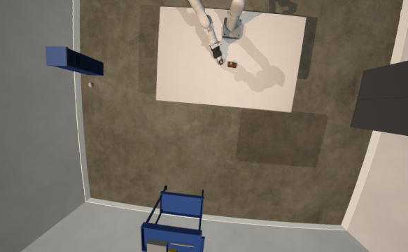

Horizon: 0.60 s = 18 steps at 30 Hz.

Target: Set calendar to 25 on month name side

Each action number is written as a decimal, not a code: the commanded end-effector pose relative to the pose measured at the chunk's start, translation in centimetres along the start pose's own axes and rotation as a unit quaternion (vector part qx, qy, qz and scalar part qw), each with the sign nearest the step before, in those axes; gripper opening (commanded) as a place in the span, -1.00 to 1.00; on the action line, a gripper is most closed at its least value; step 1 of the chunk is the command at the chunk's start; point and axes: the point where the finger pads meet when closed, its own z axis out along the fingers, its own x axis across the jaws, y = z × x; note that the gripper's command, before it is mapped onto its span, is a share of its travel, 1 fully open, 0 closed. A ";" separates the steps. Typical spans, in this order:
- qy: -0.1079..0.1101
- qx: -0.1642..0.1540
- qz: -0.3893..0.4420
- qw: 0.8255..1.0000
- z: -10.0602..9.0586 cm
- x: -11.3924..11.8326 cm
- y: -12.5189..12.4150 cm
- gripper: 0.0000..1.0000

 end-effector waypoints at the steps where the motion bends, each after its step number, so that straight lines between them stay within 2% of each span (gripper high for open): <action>1: 0.000 0.000 0.000 1.000 0.0 0.0 0.0 0.56; 2: 0.000 0.000 0.000 1.000 0.0 0.0 0.0 0.56; 3: 0.000 0.000 0.000 1.000 0.0 0.0 0.0 0.68; 5: 0.000 0.000 0.000 1.000 0.0 0.0 0.0 0.68; 6: 0.000 0.000 0.000 1.000 0.0 0.0 0.0 0.80; 10: 0.000 0.000 0.000 1.000 0.0 0.0 0.0 0.80; 11: 0.000 0.000 0.000 1.000 0.0 0.0 0.0 1.00; 18: 0.000 0.000 0.000 1.000 0.0 0.0 0.0 1.00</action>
